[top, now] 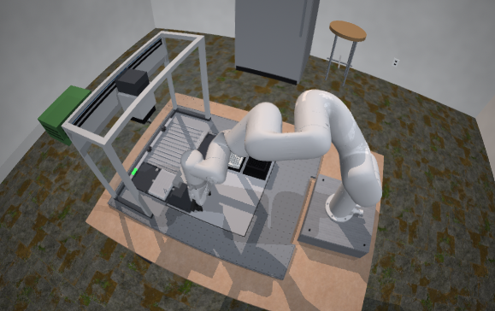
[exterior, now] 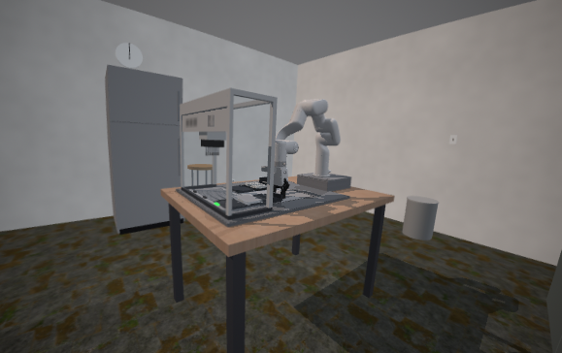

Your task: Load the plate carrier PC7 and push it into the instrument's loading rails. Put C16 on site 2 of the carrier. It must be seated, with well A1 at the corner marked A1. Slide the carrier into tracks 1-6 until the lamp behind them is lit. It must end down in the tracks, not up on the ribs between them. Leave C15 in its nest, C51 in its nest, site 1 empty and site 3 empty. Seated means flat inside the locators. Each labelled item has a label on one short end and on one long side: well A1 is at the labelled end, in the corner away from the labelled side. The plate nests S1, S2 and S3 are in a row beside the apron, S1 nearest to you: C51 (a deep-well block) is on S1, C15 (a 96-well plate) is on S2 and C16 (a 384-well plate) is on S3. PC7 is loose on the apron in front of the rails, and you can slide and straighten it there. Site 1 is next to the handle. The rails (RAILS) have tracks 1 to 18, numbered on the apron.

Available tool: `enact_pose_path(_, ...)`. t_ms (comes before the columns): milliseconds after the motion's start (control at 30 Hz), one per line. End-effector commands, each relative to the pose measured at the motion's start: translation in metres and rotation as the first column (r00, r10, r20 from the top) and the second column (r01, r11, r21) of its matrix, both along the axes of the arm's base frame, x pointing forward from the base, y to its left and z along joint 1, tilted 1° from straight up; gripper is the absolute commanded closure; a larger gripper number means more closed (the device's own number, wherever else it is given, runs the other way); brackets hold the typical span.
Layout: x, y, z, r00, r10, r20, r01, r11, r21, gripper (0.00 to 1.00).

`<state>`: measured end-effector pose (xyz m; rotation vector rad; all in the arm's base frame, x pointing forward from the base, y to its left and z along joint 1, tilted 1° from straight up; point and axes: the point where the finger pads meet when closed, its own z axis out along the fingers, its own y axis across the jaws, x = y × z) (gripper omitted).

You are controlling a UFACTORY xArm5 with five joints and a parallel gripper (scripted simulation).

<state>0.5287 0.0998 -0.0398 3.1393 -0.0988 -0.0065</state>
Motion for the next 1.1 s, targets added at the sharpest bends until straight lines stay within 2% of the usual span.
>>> enact_pose_path(0,0.008,0.001,0.005,1.0,-0.001,0.023,0.0,1.0,0.004,0.19)
enact_pose_path(333,0.008,0.001,0.005,1.0,-0.001,0.023,0.0,1.0,0.004,0.19)
enact_pose_path(1067,-0.005,0.002,0.005,1.0,-0.001,0.022,0.0,1.0,0.004,0.19)
